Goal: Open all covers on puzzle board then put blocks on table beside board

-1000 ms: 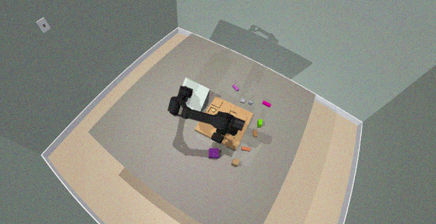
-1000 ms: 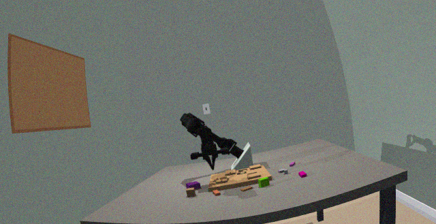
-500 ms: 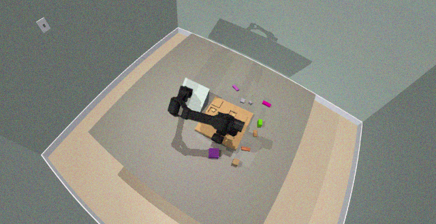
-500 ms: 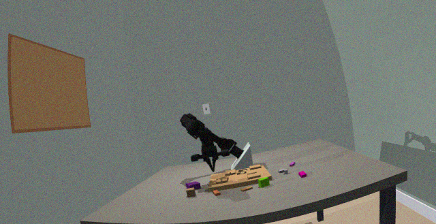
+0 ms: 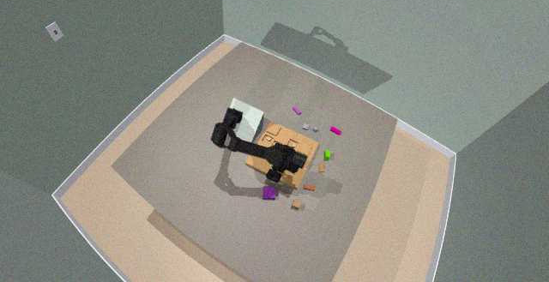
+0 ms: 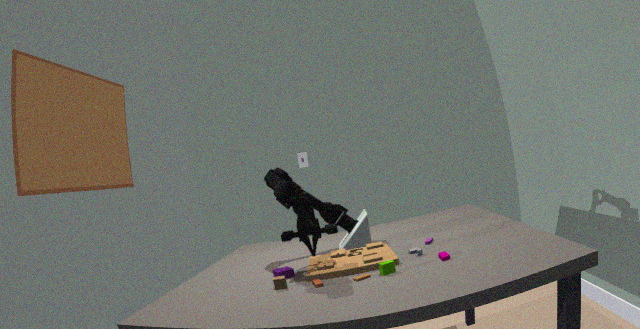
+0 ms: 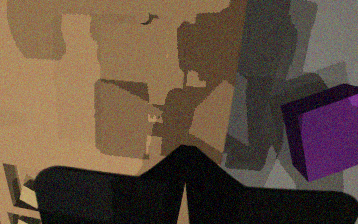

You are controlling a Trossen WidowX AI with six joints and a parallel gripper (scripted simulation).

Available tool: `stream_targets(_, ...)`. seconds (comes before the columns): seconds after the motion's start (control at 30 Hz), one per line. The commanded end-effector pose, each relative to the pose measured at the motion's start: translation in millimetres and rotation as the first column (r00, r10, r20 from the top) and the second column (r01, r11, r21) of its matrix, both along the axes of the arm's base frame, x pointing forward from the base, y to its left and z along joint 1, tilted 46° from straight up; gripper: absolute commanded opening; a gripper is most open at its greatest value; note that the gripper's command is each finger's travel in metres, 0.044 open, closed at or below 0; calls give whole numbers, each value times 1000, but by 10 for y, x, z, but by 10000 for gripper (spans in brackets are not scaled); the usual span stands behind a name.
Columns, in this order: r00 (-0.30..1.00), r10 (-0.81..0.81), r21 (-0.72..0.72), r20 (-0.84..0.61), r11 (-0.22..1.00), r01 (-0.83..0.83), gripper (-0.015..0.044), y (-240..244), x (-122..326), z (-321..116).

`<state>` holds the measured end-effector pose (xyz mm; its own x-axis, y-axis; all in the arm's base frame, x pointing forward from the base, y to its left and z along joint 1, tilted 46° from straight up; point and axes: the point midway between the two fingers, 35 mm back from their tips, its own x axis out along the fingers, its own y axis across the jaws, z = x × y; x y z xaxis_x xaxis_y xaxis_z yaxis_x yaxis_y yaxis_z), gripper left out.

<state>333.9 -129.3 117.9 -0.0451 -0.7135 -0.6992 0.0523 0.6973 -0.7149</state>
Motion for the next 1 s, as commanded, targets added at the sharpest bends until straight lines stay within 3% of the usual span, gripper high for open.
stream_targets(0.0, 1000, -1, -3, -7, 1000, 1, 0, -47, -15, -39)
stream_targets(0.97, 1000, -1, -6, -7, 1000, 1, 0, -255, -46, -227)
